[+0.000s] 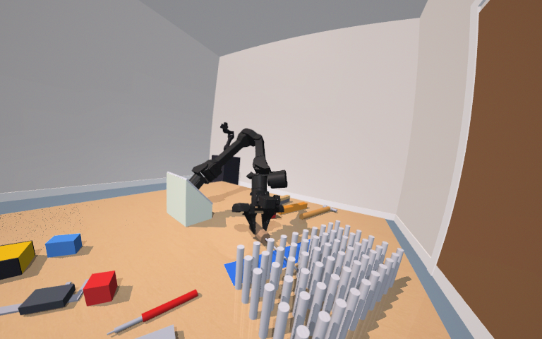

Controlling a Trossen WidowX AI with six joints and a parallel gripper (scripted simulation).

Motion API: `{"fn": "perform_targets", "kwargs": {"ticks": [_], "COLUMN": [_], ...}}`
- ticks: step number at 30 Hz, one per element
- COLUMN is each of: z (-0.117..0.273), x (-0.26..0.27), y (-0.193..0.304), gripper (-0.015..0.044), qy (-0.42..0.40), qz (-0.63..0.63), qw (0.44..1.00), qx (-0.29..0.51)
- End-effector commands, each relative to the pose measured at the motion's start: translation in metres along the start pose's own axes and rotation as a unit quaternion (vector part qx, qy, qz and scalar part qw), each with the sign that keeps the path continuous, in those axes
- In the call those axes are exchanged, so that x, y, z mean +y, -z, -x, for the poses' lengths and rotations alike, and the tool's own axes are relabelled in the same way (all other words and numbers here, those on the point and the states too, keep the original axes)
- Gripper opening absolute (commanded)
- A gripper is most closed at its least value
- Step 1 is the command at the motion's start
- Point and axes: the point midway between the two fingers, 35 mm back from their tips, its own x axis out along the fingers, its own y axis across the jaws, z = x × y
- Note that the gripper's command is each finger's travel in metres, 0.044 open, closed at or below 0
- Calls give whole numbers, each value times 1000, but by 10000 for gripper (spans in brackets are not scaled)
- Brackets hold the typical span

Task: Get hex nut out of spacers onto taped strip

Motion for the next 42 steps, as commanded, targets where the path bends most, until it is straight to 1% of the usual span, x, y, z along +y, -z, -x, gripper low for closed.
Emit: {"fn": "perform_targets", "kwargs": {"ticks": [1,42], "z": [0,-12], "x": [2,2], "y": [-6,-31], "gripper": [0,0], "qy": [-3,-3], "qz": [4,4], "qw": [1000,1000], "qx": [-4,-5]}}
